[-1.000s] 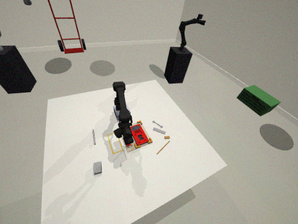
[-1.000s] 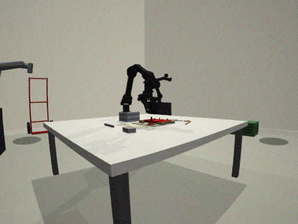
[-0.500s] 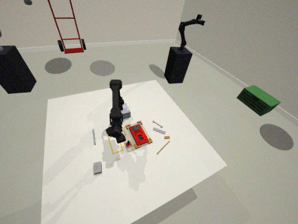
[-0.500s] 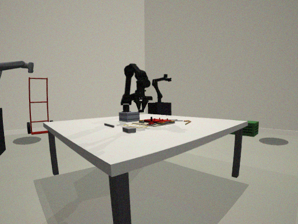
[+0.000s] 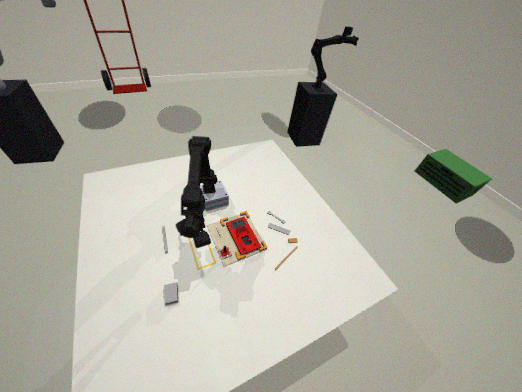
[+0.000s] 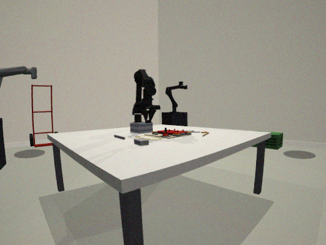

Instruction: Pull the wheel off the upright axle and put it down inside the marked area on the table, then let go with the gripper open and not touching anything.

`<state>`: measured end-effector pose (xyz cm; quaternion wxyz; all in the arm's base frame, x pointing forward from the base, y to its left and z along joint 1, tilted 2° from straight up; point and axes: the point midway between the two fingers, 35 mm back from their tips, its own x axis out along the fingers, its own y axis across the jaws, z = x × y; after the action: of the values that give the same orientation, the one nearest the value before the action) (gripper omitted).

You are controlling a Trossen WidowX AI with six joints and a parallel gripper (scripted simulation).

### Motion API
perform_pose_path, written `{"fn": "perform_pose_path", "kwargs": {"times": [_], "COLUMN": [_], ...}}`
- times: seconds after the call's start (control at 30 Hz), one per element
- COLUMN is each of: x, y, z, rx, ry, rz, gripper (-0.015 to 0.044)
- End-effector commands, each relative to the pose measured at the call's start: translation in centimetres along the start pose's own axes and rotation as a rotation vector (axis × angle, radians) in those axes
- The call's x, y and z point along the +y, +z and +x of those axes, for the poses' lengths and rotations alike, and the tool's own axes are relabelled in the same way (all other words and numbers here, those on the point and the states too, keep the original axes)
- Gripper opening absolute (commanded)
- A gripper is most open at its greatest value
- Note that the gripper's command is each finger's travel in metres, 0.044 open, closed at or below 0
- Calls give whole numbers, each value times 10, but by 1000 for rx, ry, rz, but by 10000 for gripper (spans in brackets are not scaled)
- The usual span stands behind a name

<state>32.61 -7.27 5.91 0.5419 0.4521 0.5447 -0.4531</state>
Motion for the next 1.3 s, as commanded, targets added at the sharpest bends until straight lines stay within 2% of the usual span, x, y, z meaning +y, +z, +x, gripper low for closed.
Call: {"fn": "perform_pose_path", "kwargs": {"times": [0.0,0.23,0.57,0.73,1.1,1.27], "x": [-2,-1,-2,-3,-3,-2], "y": [2,2,2,2,0,1], "z": [8,28,97,101,95,65], "rx": [-4,-4,-4,-4,4,0], "ry": [-3,-3,-3,-3,-10,-6], "rz": [-8,-8,-8,-8,-2,-5], "gripper": [0,0,0,0,289,300]}}
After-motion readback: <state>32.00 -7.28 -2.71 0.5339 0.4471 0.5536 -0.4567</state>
